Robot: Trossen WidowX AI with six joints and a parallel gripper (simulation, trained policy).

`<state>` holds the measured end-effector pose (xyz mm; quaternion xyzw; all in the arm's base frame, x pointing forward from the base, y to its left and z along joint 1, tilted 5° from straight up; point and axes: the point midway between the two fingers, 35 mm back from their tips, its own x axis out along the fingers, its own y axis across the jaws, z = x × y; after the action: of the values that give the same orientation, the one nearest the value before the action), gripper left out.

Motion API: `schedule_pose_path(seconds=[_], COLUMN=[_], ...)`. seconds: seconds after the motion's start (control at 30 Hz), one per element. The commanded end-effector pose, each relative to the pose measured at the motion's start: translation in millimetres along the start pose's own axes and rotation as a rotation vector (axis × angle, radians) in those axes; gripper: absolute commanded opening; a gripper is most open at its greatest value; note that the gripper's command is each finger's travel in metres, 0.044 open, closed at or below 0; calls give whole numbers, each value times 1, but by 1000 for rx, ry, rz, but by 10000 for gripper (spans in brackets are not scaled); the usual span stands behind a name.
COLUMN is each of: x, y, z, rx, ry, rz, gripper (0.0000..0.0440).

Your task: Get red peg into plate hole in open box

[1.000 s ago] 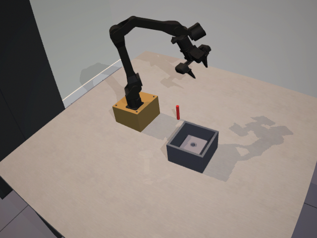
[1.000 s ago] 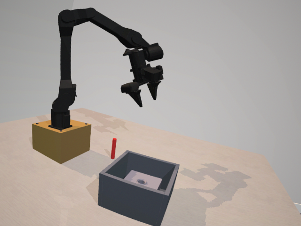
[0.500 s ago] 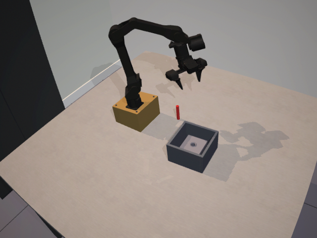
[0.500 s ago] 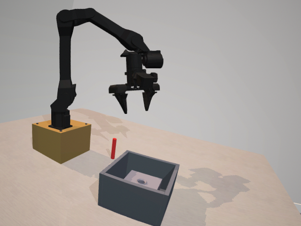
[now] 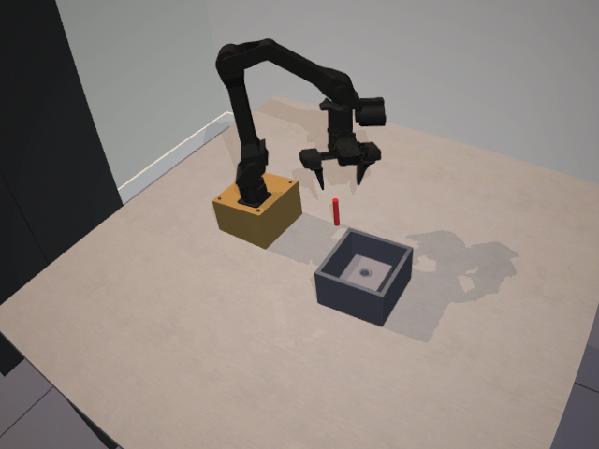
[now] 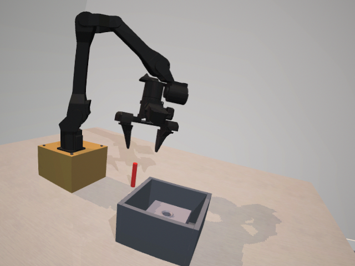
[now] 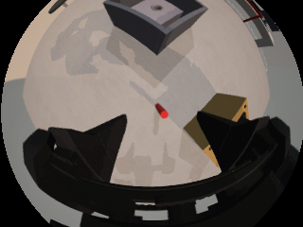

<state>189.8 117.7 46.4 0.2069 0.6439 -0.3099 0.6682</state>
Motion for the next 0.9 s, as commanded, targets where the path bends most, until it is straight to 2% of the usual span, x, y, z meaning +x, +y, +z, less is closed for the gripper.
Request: schedule_pose_path(seconds=[0.0,0.23,0.67,0.73,0.87], x=[20,48,95,99,107], y=[-9,-11,-6,-6,-8], z=[-2,-5,-14,-16,-20], rx=[45,99,160,166,183], ry=[4,0,-17,-16,-3], rz=[-59,-69,2,5,-1], gripper=[430,425,417,400,317])
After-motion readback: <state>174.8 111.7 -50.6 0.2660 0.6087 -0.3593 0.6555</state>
